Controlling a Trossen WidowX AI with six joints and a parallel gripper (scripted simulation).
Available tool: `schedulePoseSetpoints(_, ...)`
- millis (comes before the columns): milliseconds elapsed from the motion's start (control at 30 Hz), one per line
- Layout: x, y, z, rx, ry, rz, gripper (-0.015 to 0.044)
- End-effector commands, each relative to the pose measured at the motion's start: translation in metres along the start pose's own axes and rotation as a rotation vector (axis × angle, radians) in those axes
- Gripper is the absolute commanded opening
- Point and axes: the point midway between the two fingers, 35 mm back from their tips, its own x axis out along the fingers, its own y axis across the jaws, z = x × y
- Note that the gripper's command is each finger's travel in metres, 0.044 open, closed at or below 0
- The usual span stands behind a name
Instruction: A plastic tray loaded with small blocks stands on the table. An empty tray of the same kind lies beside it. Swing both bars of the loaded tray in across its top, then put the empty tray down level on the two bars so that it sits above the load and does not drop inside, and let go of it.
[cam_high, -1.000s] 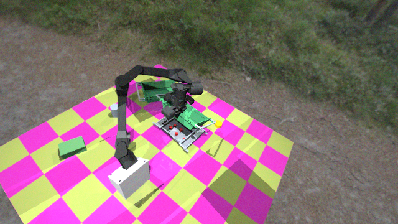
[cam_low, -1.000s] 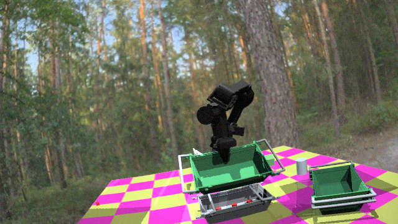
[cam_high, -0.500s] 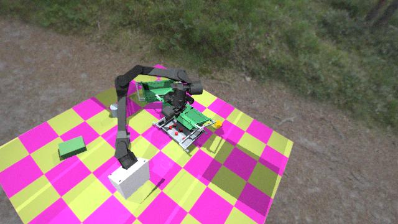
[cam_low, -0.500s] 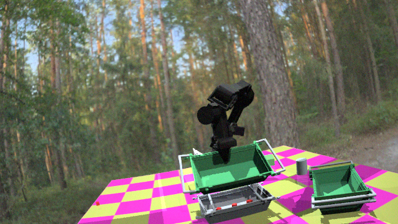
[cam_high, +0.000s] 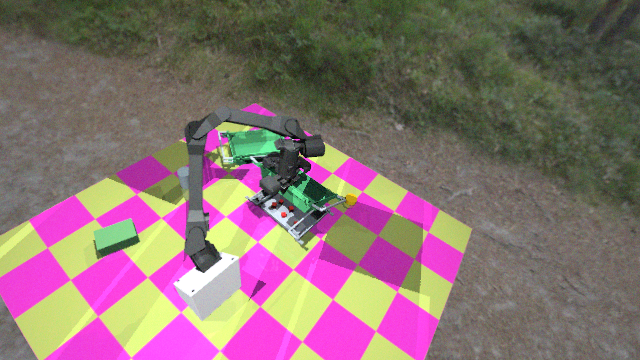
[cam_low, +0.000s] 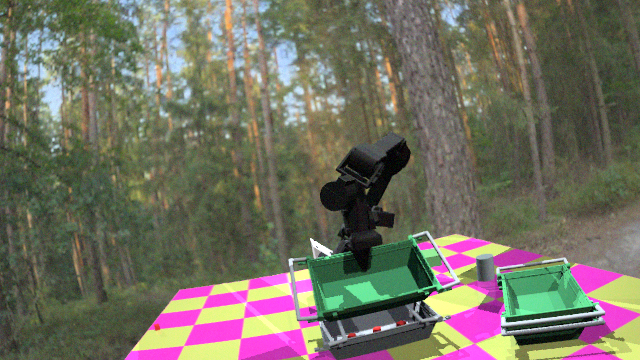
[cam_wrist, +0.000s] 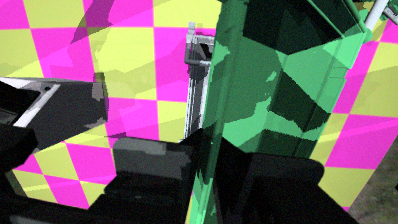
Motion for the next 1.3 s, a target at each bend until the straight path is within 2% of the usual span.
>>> schedulePoseSetpoints(0, 0.003, -0.002, 0.0, 0.002, -0.002, -0.023, 0.0)
schedulePoseSetpoints(533, 0.029, 0.0, 0.0, 0.001, -0.003, -0.023, 0.0)
schedulePoseSetpoints(1267, 0.041, 0.012, 0.0, 0.002, -0.004, -0.022, 0.0)
